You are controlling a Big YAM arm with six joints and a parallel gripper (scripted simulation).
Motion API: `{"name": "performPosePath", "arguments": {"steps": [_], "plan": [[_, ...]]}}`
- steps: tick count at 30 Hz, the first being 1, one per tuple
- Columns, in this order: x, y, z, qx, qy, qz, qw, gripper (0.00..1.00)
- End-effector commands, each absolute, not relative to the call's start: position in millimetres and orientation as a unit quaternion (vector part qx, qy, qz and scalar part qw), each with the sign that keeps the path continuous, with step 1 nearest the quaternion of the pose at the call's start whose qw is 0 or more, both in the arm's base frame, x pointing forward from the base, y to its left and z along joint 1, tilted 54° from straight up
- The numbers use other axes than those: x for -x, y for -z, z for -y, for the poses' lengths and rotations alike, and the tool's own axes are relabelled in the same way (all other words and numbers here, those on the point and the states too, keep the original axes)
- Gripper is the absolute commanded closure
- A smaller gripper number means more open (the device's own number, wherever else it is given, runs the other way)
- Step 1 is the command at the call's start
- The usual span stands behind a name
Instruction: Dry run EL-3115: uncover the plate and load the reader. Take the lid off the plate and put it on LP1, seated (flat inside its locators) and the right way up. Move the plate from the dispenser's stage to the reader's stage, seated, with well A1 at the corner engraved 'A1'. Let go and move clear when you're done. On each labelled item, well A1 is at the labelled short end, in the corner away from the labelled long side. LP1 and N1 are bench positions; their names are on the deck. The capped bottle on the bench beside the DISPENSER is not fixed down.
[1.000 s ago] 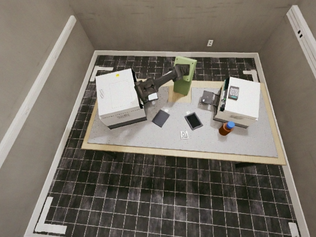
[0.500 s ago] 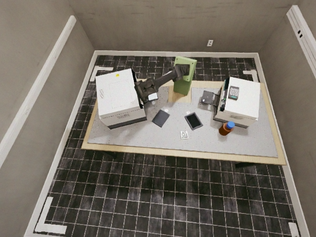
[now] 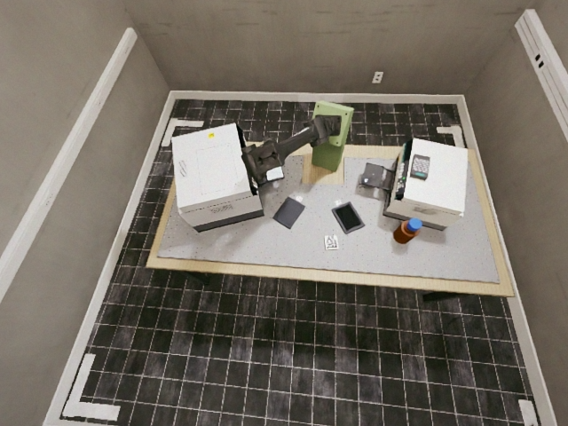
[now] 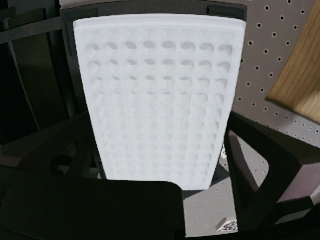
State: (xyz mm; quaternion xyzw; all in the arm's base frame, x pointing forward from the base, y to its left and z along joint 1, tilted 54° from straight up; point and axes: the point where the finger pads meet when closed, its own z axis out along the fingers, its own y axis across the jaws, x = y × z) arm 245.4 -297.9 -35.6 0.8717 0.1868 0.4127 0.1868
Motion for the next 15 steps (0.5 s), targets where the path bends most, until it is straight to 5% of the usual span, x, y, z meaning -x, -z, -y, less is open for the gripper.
{"name": "performPosePath", "arguments": {"steps": [1,15], "plan": [[-275.5,48.1,312.0,-0.869,-0.413,-0.204,0.179,0.14],[-252.3,33.7,307.0,-0.871,-0.408,-0.197,0.191,0.14]]}}
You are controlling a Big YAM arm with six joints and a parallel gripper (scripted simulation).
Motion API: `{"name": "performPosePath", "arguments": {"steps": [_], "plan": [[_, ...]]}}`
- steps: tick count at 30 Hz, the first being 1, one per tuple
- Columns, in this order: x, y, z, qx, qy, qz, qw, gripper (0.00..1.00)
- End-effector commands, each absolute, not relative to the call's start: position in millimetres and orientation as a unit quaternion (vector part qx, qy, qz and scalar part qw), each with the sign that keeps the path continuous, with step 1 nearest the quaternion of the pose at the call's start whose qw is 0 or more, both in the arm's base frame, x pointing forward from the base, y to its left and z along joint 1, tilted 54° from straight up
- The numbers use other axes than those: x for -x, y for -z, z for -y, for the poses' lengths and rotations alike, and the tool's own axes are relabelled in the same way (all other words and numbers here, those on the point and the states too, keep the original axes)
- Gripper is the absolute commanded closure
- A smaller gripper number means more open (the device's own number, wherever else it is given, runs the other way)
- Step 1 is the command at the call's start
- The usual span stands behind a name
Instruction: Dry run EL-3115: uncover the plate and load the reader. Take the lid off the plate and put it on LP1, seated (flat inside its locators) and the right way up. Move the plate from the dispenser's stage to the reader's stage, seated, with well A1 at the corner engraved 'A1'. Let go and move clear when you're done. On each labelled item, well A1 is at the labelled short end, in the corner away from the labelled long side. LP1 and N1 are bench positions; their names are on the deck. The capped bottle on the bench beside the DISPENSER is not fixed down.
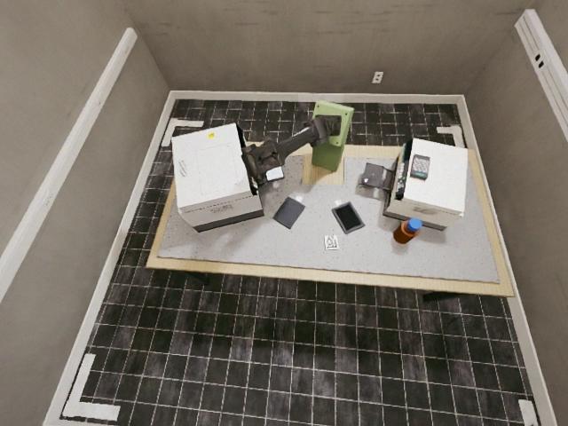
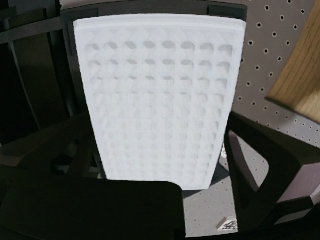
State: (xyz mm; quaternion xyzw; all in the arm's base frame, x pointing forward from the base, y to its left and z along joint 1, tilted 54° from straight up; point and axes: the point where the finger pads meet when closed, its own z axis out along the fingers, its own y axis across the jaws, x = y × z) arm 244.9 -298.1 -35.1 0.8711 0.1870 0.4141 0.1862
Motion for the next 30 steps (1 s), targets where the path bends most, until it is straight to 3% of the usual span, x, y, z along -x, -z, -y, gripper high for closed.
{"name": "performPosePath", "arguments": {"steps": [1,30], "plan": [[-252.6,32.0,307.7,-0.870,-0.408,-0.200,0.193,0.14],[-227.6,32.7,289.7,-0.876,-0.409,-0.179,0.182,0.14]]}}
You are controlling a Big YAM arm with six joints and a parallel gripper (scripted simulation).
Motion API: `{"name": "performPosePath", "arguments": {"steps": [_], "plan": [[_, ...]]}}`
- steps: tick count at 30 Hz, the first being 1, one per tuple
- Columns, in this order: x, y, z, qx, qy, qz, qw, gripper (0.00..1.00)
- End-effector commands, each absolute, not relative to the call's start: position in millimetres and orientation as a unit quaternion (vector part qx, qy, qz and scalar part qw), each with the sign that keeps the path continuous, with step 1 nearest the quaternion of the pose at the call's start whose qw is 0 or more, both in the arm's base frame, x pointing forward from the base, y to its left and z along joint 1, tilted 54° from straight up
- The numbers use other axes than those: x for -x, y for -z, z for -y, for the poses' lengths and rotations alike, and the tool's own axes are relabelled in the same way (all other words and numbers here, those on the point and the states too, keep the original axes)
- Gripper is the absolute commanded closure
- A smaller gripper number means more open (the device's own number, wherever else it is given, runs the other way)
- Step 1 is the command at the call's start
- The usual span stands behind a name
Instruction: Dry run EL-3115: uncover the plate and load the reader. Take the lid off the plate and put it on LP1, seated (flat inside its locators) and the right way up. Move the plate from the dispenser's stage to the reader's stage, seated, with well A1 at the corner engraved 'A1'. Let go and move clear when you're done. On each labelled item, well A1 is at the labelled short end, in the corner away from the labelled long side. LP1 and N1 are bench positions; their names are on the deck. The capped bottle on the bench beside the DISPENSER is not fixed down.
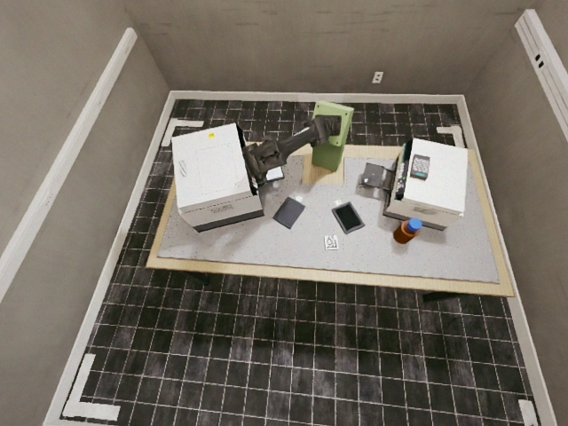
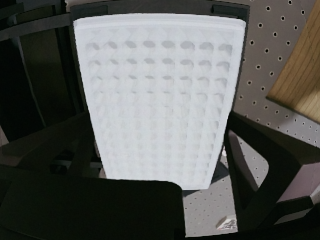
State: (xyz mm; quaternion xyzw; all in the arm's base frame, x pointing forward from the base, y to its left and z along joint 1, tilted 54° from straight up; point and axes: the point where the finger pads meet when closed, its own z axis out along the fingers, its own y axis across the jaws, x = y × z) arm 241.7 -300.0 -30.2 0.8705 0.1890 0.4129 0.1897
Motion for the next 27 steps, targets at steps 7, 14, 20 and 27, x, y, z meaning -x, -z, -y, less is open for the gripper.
{"name": "performPosePath", "arguments": {"steps": [7,14,20,27], "plan": [[-229.9,24.2,300.5,-0.872,-0.409,-0.185,0.197,0.14],[-230.6,27.3,300.0,-0.873,-0.411,-0.179,0.190,0.14],[-230.6,30.9,300.0,-0.874,-0.413,-0.175,0.188,0.14],[-230.7,32.1,300.2,-0.874,-0.413,-0.174,0.188,0.14]]}}
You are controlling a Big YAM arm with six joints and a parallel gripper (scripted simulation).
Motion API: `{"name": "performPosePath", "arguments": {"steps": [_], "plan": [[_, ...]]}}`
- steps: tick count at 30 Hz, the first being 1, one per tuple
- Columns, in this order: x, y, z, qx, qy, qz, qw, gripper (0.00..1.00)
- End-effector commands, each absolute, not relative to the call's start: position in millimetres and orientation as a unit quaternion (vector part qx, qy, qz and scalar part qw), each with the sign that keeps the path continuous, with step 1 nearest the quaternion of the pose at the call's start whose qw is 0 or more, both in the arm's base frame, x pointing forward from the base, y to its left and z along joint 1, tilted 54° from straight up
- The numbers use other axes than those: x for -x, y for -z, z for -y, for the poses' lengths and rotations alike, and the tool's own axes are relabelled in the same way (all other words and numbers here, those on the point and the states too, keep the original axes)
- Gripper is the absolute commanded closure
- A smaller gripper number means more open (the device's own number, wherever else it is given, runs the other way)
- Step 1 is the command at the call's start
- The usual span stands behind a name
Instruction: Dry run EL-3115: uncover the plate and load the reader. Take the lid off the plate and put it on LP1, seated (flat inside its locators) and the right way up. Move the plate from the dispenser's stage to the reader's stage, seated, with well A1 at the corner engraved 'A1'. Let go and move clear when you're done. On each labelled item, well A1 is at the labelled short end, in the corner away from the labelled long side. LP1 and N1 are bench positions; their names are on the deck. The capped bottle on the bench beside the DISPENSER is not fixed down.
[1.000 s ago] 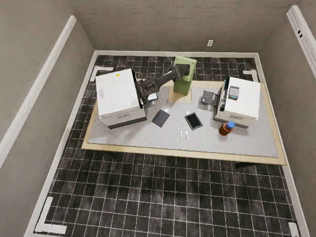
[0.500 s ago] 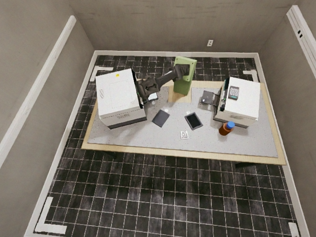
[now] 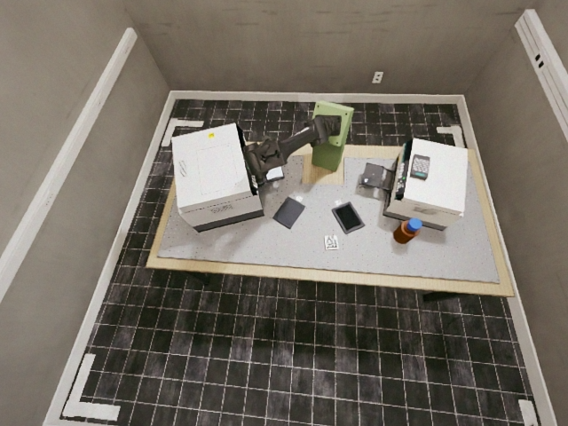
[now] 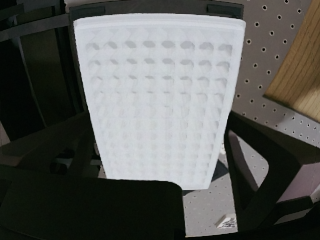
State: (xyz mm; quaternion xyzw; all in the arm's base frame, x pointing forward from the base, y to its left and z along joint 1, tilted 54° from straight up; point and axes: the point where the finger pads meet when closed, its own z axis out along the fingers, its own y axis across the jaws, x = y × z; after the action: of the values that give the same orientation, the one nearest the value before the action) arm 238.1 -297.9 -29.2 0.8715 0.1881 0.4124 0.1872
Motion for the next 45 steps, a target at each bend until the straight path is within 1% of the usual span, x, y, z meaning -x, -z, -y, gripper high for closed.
{"name": "performPosePath", "arguments": {"steps": [1,6,20,45], "plan": [[-230.8,31.8,300.5,-0.874,-0.413,-0.174,0.189,0.14],[-232.2,24.4,304.1,-0.870,-0.415,-0.178,0.200,0.14],[-230.4,29.0,298.5,-0.876,-0.412,-0.173,0.183,0.14],[-232.2,25.9,302.6,-0.871,-0.414,-0.178,0.195,0.14]]}}
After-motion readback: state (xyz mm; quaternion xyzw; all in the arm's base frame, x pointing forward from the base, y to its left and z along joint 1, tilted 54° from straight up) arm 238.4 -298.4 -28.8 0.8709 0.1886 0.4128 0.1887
